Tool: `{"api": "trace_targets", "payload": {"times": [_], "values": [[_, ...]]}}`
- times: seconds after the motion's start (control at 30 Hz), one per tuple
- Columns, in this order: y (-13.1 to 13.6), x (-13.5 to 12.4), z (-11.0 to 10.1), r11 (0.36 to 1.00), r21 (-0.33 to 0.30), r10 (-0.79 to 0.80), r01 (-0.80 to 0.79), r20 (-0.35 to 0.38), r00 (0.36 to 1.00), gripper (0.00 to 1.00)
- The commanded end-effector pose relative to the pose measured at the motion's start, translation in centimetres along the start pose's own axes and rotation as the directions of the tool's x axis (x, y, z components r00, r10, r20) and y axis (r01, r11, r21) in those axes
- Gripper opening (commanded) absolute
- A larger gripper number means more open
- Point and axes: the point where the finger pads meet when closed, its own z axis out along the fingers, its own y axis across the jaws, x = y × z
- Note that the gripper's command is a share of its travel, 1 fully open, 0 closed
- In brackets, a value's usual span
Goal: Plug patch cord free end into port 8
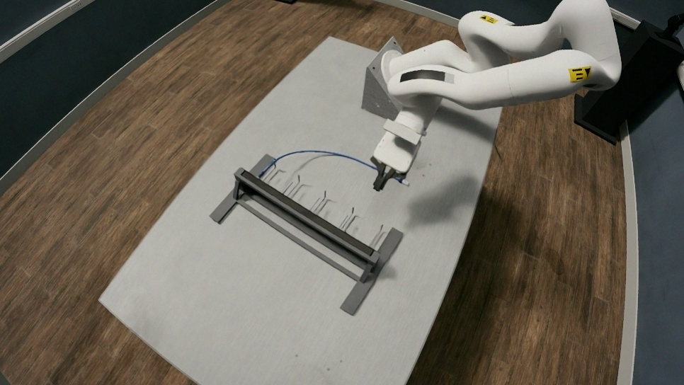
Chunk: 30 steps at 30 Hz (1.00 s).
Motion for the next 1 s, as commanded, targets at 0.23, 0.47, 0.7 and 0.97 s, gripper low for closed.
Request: {"api": "trace_targets", "payload": {"times": [0.23, 0.47, 0.7, 0.97], "values": [[0.0, 0.1, -0.1, 1.0, 0.0, 0.0, 0.0, -0.001, 1.0, 0.0], [0.0, 0.1, -0.8, 1.0, 0.0, 0.0, 0.0, -0.001, 1.0, 0.0], [0.0, 0.1, -2.5, 1.0, 0.0, 0.0, 0.0, -0.001, 1.0, 0.0], [0.0, 0.1, -3.9, 1.0, 0.0, 0.0, 0.0, -0.001, 1.0, 0.0]]}}
